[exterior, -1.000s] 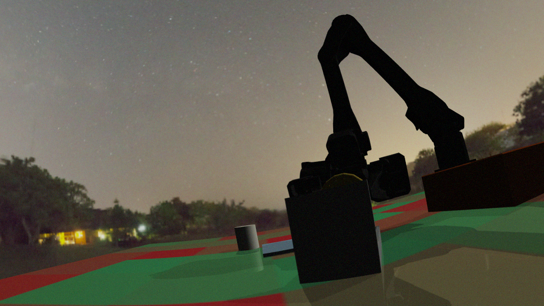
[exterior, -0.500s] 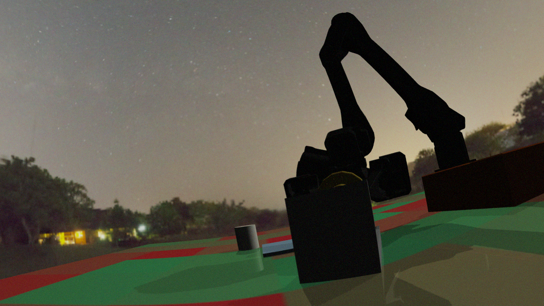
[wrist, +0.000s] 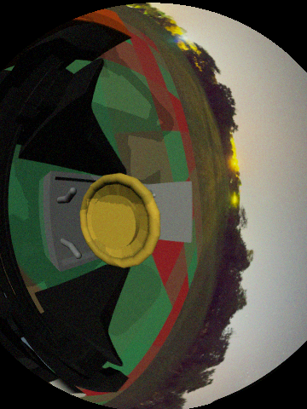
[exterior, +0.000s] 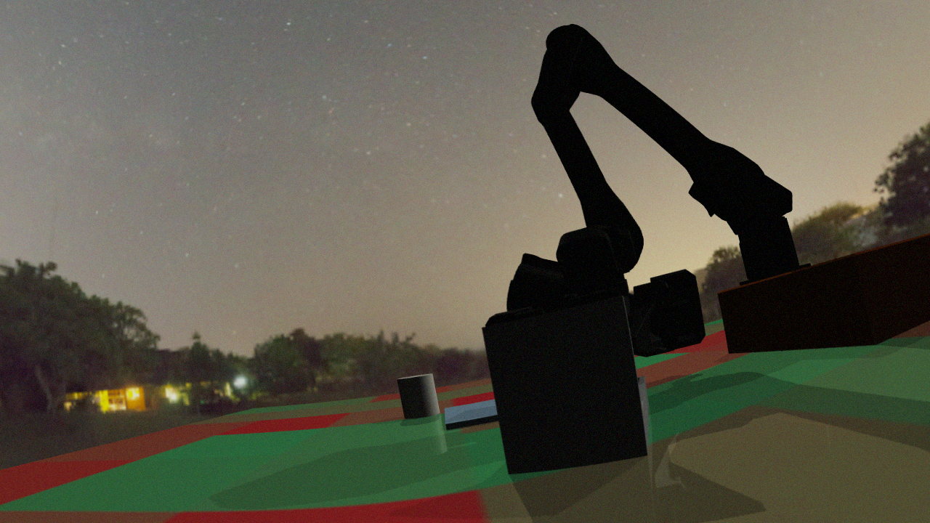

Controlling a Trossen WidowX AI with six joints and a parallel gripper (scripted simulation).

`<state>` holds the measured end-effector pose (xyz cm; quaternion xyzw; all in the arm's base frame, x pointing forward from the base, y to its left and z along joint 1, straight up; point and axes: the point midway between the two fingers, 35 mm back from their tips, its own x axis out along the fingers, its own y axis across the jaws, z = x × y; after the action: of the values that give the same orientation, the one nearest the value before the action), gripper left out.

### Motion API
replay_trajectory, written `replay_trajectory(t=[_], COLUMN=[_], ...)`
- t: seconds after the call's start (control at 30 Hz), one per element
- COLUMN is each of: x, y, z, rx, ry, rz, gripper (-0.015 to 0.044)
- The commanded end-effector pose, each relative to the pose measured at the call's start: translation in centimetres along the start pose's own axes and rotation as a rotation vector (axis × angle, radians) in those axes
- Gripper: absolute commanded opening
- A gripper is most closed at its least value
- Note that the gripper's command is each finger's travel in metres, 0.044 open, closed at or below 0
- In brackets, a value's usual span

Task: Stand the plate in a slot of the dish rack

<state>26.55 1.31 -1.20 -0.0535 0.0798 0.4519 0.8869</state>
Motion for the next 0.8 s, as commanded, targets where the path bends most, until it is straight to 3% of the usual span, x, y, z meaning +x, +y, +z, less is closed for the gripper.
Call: replay_trajectory(t=[0.0, 0.1, 0.6, 0.77], x=[-0.01, -0.01, -0.01, -0.01], y=[0.05, 0.05, 0.0, 0.0], z=[0.02, 0.02, 0.02, 0.02], rx=[0.004, 0.004, 0.0, 0.0], ry=[0.0, 0.0, 0.0, 0.0], rz=[0.001, 0.001, 0.0, 0.0], gripper=[0.0, 0.0, 0.0394, 0.04])
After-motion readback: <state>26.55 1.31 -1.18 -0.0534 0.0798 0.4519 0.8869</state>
